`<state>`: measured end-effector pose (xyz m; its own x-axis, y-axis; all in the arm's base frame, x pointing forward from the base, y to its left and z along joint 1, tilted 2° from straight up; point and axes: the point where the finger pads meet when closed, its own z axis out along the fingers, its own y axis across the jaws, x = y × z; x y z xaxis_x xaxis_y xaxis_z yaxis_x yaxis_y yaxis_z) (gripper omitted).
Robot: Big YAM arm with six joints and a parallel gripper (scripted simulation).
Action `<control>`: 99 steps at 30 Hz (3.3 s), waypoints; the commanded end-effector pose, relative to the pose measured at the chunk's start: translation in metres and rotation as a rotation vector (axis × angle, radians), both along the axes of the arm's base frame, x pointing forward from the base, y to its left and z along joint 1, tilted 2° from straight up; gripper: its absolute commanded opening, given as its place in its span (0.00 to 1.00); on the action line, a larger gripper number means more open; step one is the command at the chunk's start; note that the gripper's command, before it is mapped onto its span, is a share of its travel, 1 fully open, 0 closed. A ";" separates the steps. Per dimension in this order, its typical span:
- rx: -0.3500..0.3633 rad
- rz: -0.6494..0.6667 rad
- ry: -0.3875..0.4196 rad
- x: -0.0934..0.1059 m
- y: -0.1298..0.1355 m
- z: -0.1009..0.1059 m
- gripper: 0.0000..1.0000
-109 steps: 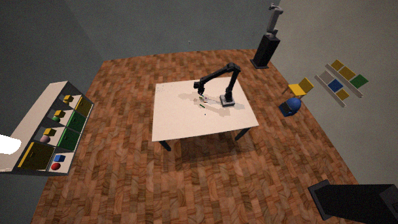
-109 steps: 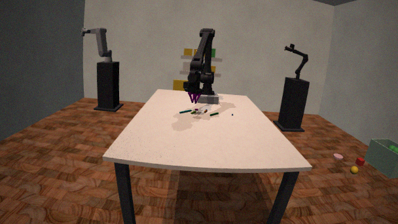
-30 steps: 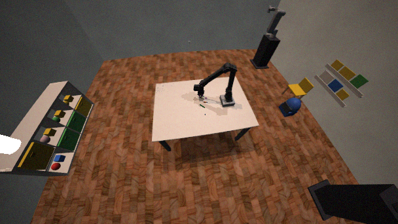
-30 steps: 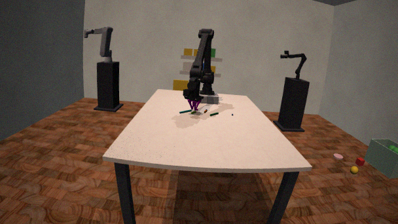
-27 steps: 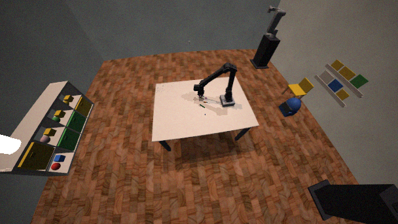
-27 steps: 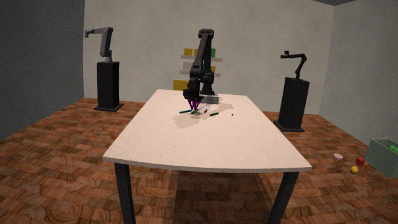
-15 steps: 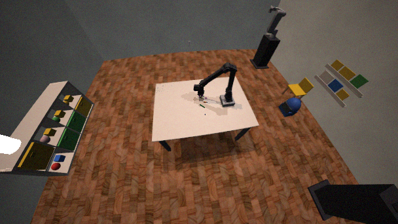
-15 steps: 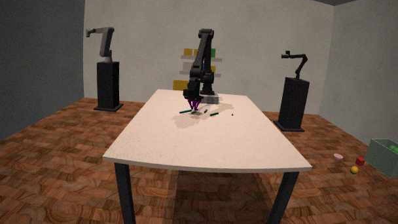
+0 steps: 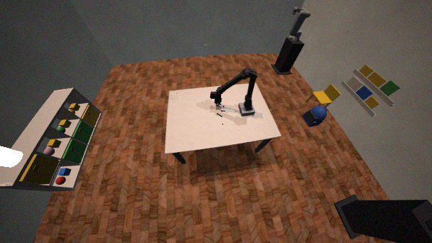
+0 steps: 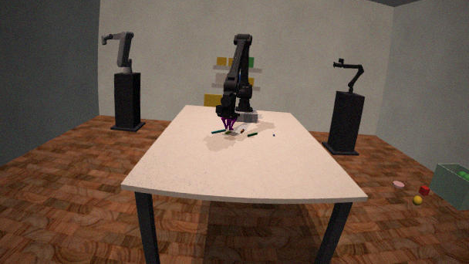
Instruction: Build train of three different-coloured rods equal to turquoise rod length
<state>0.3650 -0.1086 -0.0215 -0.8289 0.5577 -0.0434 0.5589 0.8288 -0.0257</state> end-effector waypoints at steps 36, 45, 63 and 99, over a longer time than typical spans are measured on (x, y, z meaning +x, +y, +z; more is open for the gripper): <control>-0.003 -0.005 -0.016 -0.002 -0.001 0.002 0.23; -0.003 -0.005 -0.016 -0.002 -0.001 0.002 0.23; -0.003 -0.005 -0.016 -0.002 -0.001 0.002 0.23; -0.005 -0.005 -0.025 0.014 -0.002 0.004 0.23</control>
<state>0.3573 -0.1065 -0.0262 -0.8294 0.5578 -0.0318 0.5586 0.8289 -0.0295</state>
